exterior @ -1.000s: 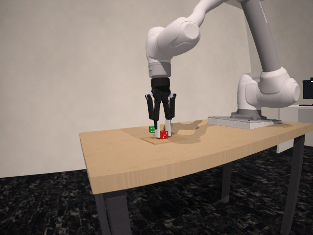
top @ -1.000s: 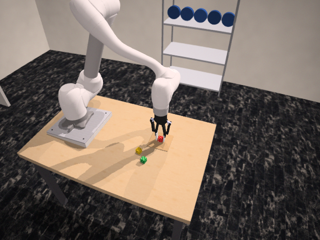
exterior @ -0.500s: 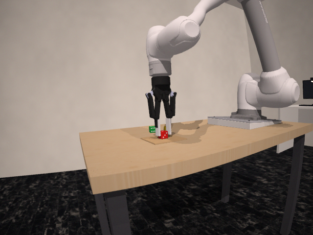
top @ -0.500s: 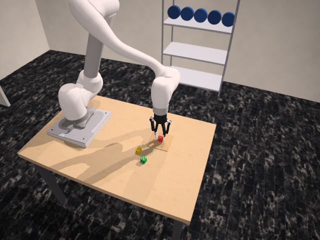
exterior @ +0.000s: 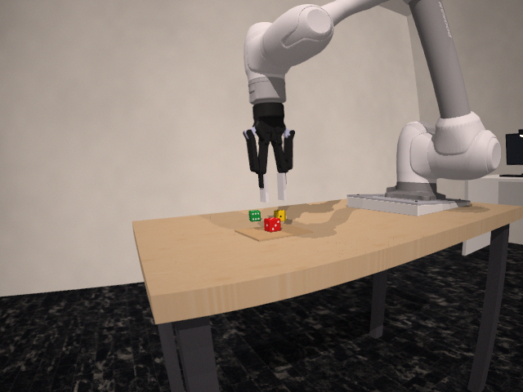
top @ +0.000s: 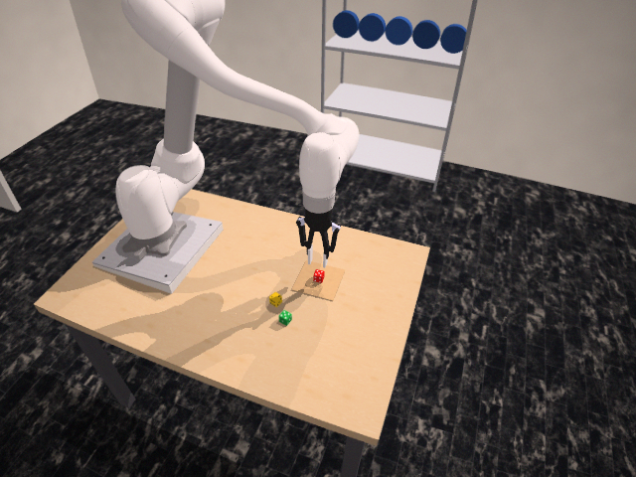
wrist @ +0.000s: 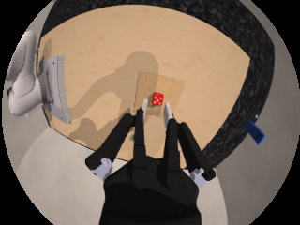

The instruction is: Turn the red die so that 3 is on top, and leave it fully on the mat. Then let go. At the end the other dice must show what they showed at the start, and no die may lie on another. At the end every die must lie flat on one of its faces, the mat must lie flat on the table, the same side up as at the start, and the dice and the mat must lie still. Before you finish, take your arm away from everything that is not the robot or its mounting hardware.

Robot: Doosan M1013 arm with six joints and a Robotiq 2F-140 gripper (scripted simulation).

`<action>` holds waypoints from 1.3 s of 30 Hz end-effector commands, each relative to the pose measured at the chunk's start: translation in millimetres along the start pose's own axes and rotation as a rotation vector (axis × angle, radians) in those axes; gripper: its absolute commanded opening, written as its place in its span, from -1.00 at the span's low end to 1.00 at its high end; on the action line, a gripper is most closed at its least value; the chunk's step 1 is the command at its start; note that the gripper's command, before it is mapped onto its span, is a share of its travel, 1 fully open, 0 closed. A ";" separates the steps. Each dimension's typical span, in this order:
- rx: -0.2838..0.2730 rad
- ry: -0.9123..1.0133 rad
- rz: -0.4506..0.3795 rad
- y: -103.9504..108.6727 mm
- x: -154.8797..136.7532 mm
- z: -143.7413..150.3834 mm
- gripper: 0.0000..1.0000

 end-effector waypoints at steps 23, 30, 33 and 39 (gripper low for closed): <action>-0.005 -0.005 -0.003 25.0 -1.3 2.8 1.00; -0.005 -0.005 -0.003 25.0 -1.3 2.8 1.00; -0.005 -0.005 -0.003 25.0 -1.3 2.8 1.00; -0.005 -0.005 -0.003 25.0 -1.3 2.8 1.00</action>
Point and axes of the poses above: the point where the finger pads meet when closed, its own y axis back along the fingers, its own z axis across the jaws, x = y × z, the point moved 5 cm from there along y, back along the fingers, and after that the axes turned 5 degrees about y, right-handed, at the moved point
